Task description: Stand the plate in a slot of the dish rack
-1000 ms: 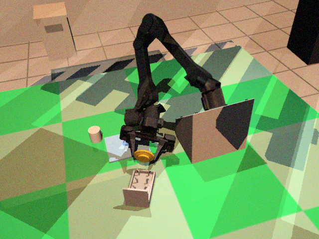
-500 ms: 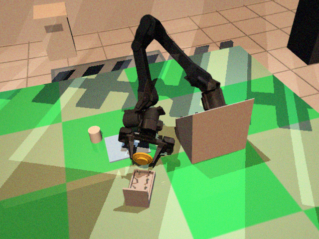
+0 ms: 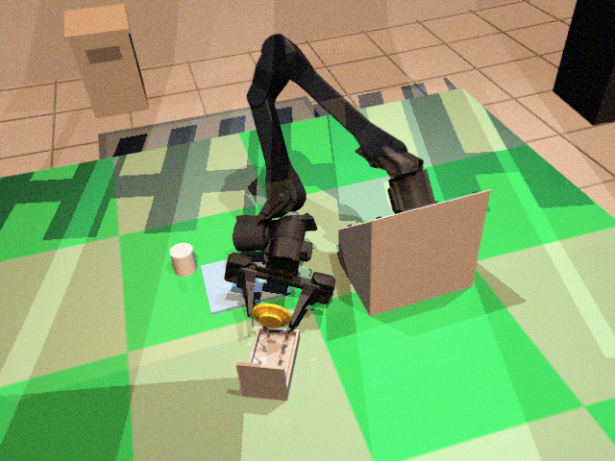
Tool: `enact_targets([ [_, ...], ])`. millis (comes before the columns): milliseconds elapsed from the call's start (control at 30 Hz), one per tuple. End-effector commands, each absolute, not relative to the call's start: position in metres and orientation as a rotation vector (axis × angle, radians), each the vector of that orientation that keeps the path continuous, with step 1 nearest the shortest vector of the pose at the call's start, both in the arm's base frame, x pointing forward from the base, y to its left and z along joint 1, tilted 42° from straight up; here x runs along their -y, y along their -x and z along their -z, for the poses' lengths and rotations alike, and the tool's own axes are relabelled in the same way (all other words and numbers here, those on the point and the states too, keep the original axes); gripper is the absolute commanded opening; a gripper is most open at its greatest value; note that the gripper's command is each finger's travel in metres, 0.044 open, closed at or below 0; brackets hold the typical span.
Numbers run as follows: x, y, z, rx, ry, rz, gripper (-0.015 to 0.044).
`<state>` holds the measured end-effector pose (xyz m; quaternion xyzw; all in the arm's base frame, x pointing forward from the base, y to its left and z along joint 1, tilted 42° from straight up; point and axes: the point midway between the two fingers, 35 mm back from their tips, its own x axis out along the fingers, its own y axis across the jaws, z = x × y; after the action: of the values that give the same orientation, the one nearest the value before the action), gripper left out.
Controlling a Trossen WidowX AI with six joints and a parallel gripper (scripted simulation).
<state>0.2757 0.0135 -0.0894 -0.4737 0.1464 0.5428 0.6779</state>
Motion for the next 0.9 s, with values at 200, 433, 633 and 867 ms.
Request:
enact_targets([
  [200,-0.025,-0.277,0.099,-0.33,1.061,-1.223,0.0],
  [433,-0.016,-0.28,0.112,-0.327,1.064,-1.221,0.0],
  [633,-0.013,-0.279,0.115,-0.336,1.062,-1.22,0.0],
  [867,-0.014,-0.278,0.114,-0.34,1.06,-1.219,0.0],
])
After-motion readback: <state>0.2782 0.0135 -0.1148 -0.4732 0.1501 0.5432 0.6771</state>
